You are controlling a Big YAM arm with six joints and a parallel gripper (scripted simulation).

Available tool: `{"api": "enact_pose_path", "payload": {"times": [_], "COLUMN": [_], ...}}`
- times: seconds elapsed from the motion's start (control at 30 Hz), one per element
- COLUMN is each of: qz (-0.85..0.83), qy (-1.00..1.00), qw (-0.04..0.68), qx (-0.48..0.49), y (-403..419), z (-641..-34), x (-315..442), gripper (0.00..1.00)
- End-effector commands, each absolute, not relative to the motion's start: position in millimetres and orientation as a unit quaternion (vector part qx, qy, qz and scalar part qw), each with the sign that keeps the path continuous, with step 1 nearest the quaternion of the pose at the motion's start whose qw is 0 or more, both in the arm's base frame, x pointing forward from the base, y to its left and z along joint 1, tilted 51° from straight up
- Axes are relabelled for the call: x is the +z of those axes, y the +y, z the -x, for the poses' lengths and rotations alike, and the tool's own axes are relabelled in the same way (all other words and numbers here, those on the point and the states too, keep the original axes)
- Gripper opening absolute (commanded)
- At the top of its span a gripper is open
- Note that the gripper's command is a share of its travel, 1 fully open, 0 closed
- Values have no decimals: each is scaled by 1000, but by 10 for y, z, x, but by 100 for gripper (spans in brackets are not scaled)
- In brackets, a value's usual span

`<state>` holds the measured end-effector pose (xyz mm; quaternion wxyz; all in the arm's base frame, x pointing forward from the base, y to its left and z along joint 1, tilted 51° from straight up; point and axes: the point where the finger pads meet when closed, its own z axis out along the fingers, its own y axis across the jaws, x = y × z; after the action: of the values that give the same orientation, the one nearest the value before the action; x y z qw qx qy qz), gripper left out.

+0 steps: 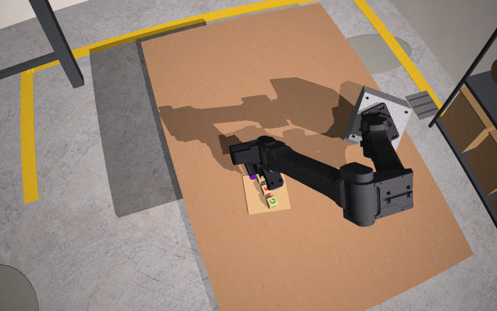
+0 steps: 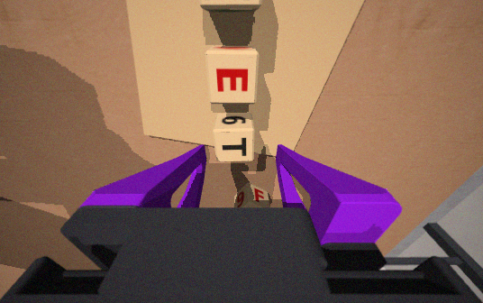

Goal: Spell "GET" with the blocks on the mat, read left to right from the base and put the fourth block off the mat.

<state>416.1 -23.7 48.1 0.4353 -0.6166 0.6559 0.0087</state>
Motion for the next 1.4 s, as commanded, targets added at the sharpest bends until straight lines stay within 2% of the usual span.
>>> {"api": "enact_pose_path", "payload": {"times": [0.0,1.37], "qz": [618,620], "qy": [655,650], "qw": [435,439], "qx": [4,-6], "y": [-323,-568], "z": [-4116,-3974], "x": [530,857], "gripper": [56,56]}}
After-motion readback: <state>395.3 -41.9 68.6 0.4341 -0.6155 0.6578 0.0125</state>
